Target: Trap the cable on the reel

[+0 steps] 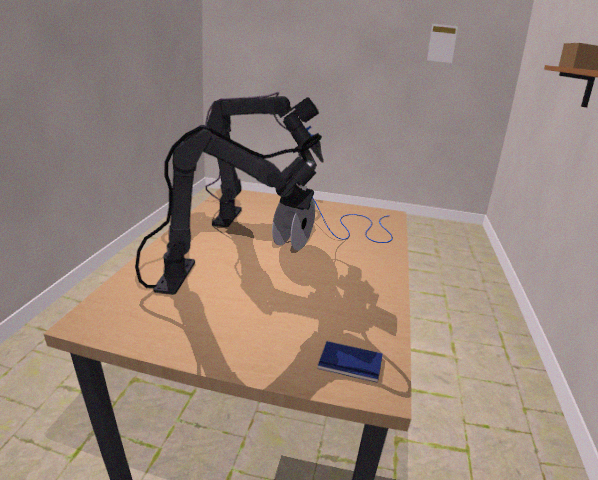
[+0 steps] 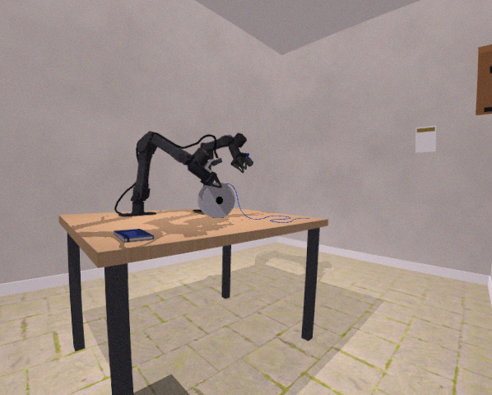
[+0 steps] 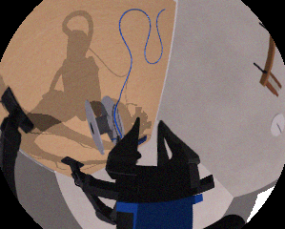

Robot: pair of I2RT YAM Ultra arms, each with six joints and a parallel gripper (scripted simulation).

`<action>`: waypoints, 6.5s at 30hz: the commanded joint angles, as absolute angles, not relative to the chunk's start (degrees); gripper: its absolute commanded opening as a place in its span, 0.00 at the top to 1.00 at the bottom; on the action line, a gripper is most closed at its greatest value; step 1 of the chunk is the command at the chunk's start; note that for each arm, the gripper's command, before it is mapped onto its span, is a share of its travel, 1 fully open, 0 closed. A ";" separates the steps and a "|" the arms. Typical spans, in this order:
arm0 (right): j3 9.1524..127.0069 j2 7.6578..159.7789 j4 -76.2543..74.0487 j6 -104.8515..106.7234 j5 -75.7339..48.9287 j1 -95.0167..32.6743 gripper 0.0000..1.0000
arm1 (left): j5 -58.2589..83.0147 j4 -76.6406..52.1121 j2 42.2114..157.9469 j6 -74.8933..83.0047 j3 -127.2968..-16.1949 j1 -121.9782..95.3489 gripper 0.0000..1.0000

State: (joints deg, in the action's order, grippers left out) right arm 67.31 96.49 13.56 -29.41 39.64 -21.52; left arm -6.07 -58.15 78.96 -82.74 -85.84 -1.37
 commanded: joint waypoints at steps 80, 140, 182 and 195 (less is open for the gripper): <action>90.31 94.35 34.63 -29.02 40.75 -20.63 1.00 | 0.40 -3.98 60.09 -5.21 -60.99 0.26 0.70; 92.96 80.19 45.06 -15.99 25.90 -14.94 1.00 | 0.42 0.69 58.72 0.41 -59.33 0.30 0.70; 118.02 82.73 65.53 -4.23 7.62 -7.80 1.00 | 0.42 0.69 58.72 0.41 -59.33 0.30 0.70; 125.56 85.13 70.23 -2.49 4.63 -6.54 1.00 | 0.42 0.69 58.72 0.41 -59.33 0.30 0.70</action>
State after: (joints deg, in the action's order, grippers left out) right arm 122.48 85.03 70.50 -3.70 5.45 -7.33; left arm -0.10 -0.91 60.34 -0.19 -59.79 -0.05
